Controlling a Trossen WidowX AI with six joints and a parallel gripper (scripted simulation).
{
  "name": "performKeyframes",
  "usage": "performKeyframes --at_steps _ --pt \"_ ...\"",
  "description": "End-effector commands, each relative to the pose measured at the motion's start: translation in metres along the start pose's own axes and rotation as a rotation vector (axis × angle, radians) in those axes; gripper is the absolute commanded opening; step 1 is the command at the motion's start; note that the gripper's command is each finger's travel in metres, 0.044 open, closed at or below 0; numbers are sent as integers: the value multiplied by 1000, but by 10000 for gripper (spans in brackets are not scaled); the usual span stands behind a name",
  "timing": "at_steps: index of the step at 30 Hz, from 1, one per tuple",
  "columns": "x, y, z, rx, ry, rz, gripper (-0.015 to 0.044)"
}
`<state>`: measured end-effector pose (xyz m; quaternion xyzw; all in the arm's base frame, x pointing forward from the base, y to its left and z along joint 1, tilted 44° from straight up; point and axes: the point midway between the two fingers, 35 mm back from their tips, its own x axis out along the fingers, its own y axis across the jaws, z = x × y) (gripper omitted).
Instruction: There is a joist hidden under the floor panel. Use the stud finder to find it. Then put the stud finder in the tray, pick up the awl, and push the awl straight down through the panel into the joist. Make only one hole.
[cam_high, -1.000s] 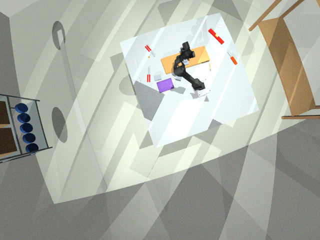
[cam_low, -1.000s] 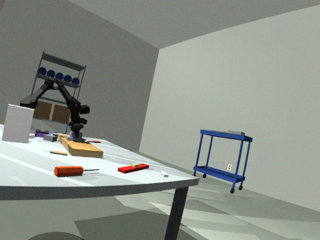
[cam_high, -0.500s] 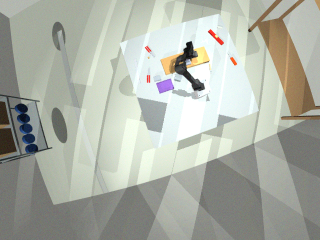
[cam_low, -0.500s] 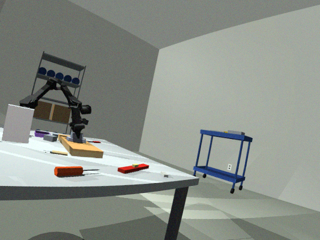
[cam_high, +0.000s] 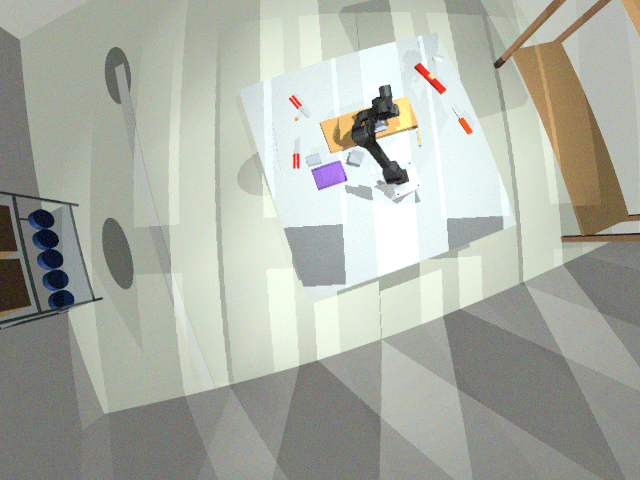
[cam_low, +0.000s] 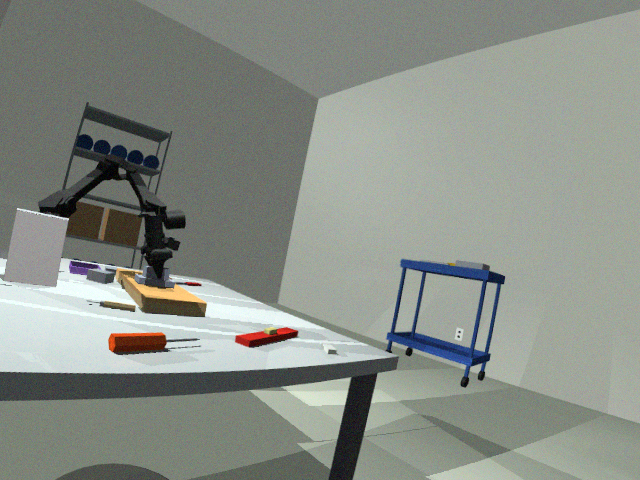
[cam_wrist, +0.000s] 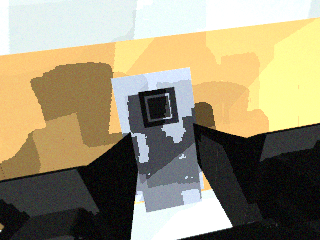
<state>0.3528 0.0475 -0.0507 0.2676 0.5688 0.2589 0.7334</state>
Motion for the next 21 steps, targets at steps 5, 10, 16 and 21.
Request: performKeyframes --at_steps 5,10,16,21 --pt "0 -21 0 2 0 -3 0" --pt "0 -31 0 2 0 -4 0" --pt "-1 -44 0 1 0 -5 0" --pt "-1 -54 0 1 0 -5 0"
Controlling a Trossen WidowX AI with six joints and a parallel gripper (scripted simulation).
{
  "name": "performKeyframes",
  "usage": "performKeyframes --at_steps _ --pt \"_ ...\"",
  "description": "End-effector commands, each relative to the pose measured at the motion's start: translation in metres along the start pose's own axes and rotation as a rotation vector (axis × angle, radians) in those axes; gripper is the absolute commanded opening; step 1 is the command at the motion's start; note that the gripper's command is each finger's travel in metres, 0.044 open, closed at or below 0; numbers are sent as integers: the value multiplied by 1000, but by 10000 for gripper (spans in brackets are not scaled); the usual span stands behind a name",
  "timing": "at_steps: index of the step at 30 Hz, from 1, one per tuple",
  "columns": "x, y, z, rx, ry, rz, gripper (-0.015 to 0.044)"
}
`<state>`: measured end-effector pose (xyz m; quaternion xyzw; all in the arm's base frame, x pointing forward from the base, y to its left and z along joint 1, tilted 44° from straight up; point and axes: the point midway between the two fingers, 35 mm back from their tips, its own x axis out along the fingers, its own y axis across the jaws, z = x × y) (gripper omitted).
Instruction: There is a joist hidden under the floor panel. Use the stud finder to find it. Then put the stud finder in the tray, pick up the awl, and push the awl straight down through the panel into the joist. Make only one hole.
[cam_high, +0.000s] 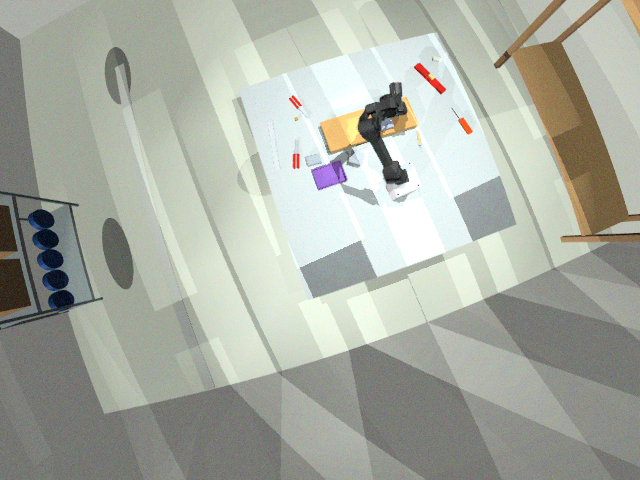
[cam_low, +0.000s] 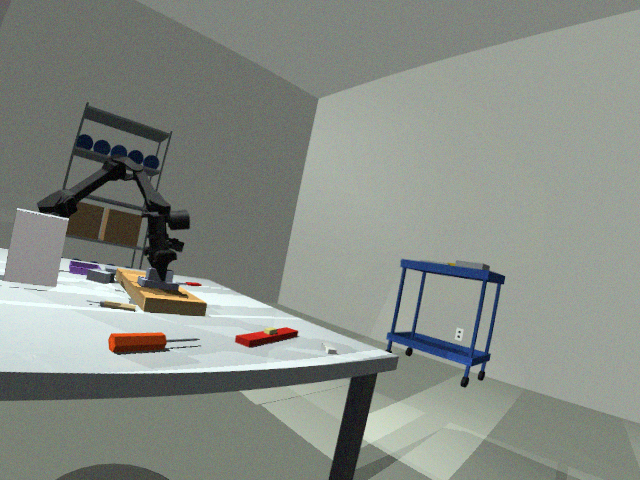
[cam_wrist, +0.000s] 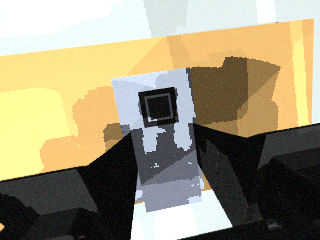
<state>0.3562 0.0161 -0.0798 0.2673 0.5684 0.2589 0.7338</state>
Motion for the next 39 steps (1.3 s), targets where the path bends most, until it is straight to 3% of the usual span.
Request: performKeyframes --at_steps 1,39 --pt "0 -13 0 2 1 -5 0" --pt "-2 -91 0 -1 -1 -10 0"
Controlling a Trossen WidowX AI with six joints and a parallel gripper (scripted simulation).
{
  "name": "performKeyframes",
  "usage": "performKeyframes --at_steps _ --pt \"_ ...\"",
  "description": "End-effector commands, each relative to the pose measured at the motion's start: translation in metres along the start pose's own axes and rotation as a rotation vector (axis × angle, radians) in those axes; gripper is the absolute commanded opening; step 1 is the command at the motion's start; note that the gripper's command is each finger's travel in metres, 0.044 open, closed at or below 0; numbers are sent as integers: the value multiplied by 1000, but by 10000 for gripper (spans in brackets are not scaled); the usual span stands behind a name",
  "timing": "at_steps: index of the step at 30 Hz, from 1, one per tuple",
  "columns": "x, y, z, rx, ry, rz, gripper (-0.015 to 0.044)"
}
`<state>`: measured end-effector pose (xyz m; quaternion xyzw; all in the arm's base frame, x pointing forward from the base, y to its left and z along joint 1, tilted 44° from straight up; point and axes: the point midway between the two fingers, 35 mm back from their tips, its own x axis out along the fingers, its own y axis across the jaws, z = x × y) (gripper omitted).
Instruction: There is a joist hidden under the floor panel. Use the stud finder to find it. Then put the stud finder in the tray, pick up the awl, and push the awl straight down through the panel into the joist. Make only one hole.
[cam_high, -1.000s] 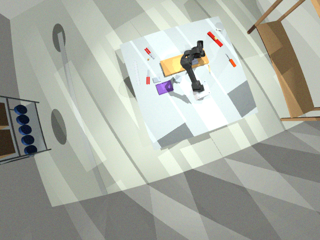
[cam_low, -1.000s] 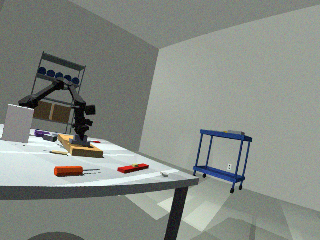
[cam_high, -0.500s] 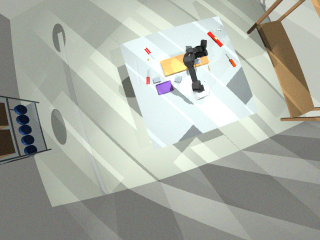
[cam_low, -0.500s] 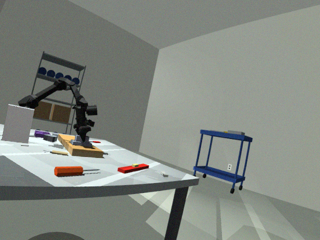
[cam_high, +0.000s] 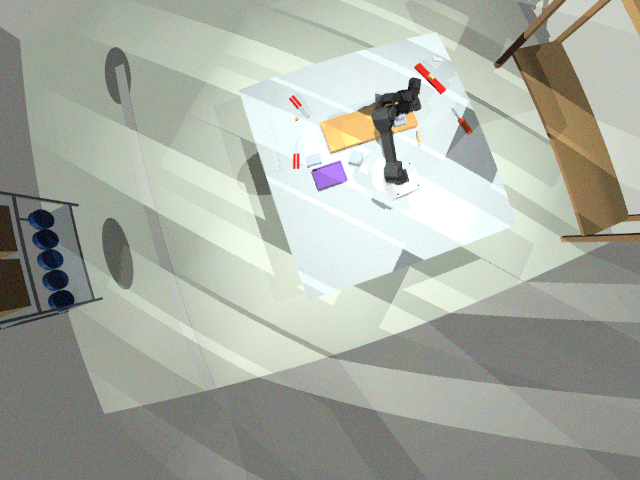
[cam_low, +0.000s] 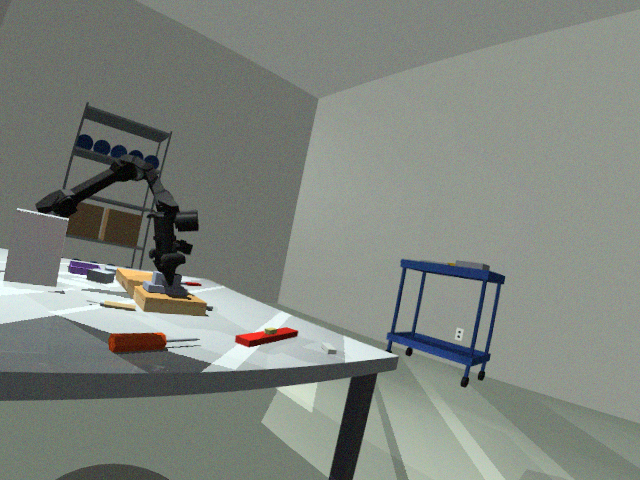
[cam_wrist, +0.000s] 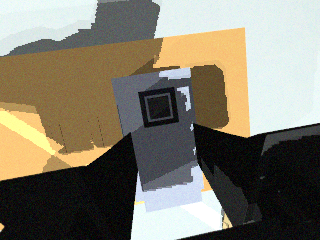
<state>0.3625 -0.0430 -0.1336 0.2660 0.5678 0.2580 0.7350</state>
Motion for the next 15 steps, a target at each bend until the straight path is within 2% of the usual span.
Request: performKeyframes --at_steps 1,15 --pt "0 -13 -1 1 1 -7 0" --pt "-1 -42 -1 0 1 -9 0"
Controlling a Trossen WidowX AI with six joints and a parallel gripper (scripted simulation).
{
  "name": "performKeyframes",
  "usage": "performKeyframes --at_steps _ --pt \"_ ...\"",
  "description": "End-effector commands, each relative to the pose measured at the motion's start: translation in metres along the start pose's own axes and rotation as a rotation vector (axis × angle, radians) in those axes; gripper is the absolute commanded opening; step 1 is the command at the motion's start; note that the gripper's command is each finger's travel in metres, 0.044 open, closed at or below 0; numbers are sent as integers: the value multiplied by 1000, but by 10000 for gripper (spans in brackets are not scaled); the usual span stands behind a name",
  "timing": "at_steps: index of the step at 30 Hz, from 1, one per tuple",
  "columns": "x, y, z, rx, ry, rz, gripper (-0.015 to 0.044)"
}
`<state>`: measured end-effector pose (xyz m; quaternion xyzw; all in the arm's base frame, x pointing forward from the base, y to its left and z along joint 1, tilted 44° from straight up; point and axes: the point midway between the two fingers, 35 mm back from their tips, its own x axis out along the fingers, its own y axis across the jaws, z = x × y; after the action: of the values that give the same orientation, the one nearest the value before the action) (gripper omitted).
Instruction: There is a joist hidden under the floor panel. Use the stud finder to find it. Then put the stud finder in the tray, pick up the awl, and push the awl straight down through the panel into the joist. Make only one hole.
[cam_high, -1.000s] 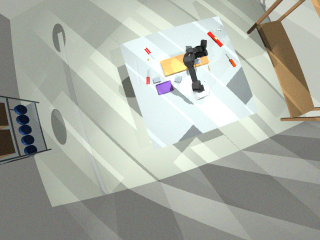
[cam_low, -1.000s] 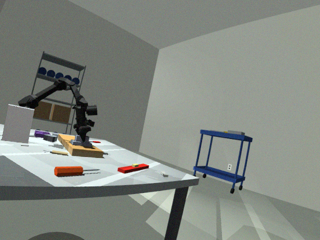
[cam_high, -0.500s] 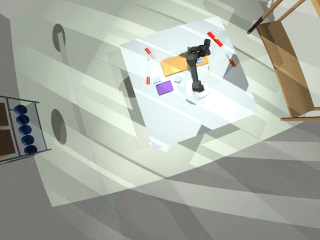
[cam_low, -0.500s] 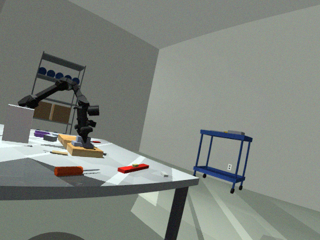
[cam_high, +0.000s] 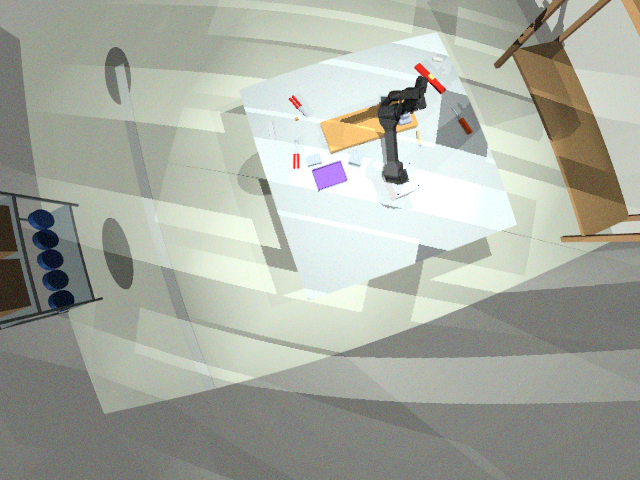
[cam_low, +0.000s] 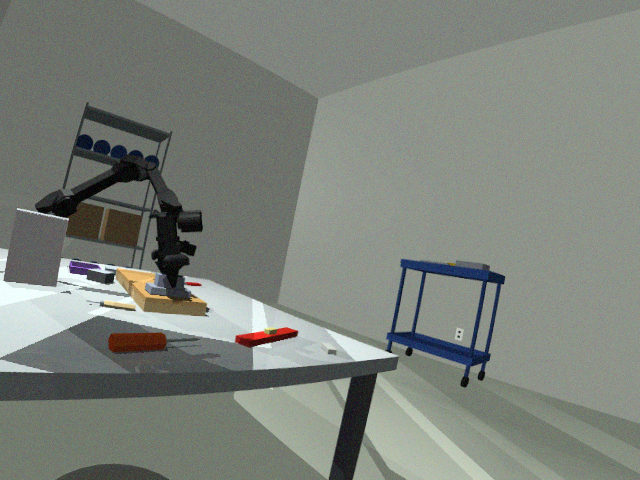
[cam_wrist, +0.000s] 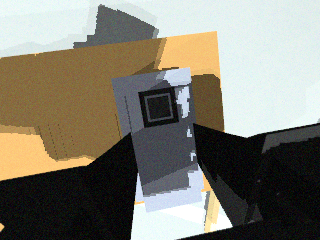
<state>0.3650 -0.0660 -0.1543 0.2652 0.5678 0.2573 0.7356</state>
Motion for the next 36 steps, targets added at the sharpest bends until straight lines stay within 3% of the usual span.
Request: performKeyframes --at_steps 1,16,31,36 --pt "-1 -13 -1 1 1 -7 0" --pt "-4 -10 1 2 -1 -2 0" --pt "-94 -15 26 0 2 -11 0" --pt "-98 -15 26 0 2 -11 0"
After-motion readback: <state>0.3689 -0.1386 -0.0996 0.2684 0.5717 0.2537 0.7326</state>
